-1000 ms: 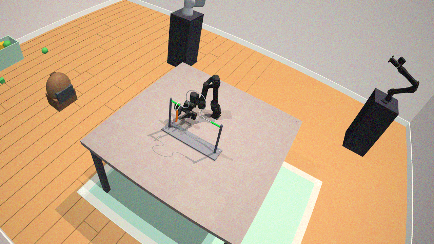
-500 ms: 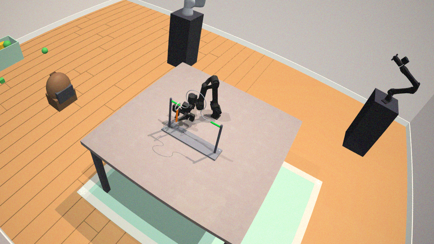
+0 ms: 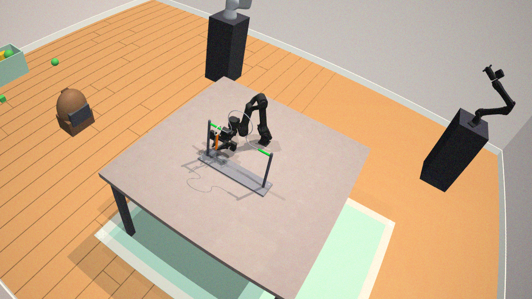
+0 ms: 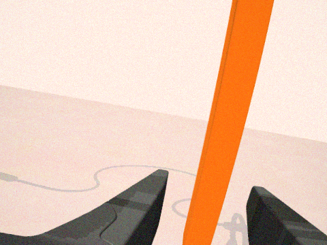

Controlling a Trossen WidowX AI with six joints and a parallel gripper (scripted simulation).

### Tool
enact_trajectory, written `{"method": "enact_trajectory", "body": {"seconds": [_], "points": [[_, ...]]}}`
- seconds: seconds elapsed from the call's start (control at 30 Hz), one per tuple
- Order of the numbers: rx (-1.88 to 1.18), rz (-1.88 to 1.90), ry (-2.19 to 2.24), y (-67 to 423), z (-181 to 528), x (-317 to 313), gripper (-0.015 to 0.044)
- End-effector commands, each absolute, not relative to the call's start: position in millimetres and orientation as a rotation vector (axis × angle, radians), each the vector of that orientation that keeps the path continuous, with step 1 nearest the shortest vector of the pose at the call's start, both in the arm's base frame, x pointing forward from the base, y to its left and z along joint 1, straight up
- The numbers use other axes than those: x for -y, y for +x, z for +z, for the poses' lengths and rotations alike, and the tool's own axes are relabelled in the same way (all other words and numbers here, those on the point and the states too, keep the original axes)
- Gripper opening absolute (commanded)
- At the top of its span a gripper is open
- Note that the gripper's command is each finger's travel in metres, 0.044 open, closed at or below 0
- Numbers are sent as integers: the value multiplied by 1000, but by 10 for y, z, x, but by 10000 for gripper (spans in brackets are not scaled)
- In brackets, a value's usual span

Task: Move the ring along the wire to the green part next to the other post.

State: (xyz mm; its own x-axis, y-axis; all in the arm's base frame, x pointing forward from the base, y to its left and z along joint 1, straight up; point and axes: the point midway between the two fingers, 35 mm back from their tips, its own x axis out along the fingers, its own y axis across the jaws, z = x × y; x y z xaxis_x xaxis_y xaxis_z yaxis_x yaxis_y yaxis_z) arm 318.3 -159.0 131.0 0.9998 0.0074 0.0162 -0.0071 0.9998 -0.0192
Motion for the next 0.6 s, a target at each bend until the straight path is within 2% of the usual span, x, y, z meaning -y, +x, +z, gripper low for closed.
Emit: {"method": "enact_trajectory", "body": {"seconds": [0.0, 0.57], "points": [[17, 6, -16, 3264, 1310, 1593, 160], [18, 6, -16, 3354, 1313, 1577, 160]]}}
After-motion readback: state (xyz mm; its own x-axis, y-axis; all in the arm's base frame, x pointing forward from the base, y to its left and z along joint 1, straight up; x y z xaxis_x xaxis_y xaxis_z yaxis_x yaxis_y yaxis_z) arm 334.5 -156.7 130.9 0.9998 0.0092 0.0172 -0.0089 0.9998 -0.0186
